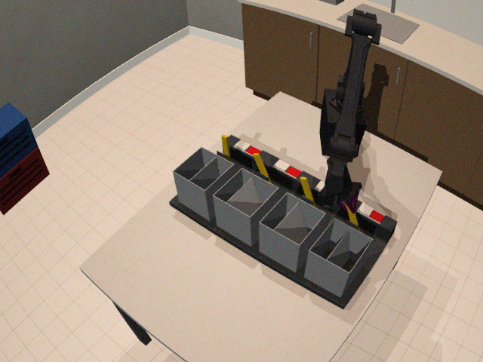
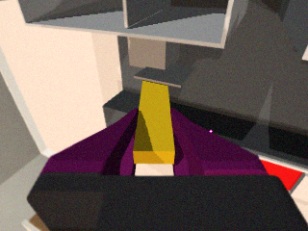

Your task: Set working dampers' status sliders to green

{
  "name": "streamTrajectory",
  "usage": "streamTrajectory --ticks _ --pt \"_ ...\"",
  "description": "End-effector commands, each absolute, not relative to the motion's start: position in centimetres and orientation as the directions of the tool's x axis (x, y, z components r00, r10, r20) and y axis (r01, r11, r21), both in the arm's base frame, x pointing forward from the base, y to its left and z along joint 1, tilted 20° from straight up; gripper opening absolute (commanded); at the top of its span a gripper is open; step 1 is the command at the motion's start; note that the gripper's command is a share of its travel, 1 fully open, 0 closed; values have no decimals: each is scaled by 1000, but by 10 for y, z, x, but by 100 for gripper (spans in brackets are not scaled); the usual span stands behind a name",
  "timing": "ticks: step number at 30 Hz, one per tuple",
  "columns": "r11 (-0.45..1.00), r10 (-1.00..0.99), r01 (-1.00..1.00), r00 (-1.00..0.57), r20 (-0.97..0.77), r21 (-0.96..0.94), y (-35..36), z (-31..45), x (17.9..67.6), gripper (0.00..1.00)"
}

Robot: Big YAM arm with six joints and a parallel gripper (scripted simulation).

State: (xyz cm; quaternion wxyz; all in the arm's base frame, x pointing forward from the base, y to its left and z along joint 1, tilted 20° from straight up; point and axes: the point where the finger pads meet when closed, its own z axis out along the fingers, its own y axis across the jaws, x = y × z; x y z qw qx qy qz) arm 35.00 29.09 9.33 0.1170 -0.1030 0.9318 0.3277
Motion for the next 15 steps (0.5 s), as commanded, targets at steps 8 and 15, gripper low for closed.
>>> streamTrajectory --ticks 8,15 --pt "757 -109 -274 -948 -298 594 289 94 354 17" --pt "756 -112 -276 -948 -299 594 291 95 354 25"
